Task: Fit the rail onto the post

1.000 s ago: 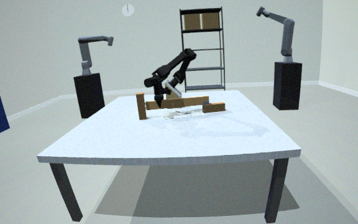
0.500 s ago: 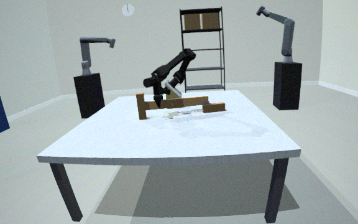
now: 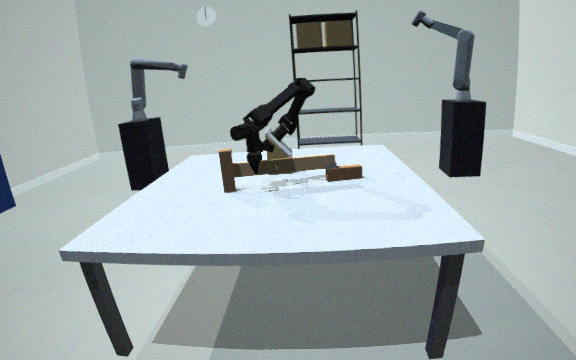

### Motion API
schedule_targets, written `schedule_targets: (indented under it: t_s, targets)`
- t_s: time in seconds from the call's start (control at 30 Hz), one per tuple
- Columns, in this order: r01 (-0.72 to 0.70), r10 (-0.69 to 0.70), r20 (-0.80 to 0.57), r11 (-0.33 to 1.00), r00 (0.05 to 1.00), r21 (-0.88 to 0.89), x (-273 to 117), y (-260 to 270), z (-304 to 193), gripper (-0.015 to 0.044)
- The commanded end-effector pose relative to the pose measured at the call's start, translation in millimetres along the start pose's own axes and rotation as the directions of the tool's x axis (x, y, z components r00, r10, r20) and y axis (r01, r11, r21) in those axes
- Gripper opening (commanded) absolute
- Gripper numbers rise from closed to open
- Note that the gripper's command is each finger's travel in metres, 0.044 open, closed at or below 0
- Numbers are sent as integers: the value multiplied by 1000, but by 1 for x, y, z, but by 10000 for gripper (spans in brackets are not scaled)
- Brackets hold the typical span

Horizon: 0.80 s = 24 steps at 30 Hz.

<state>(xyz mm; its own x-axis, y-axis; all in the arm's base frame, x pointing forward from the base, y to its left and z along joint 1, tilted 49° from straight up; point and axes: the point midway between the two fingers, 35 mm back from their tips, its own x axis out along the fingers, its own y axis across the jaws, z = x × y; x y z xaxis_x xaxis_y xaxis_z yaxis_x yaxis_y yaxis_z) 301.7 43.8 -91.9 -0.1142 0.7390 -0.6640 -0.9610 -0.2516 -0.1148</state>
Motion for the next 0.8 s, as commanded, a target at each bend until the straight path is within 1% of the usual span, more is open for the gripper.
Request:
schedule_targets:
  t_s: [0.0, 0.1, 0.27, 0.37, 0.43, 0.77]
  targets:
    - [0, 0, 0, 1000, 1000, 0, 0, 0, 0, 368]
    - [0, 0, 0, 1000, 1000, 0, 0, 0, 0, 440]
    - [1, -1, 0, 1000, 1000, 0, -2, 0, 2, 440]
    - [4, -4, -2, 1000, 1000, -1, -23, 0, 23, 440]
    - [4, -4, -2, 1000, 1000, -1, -30, 0, 30, 440]
    - [4, -4, -2, 1000, 1000, -1, -30, 0, 30, 440]
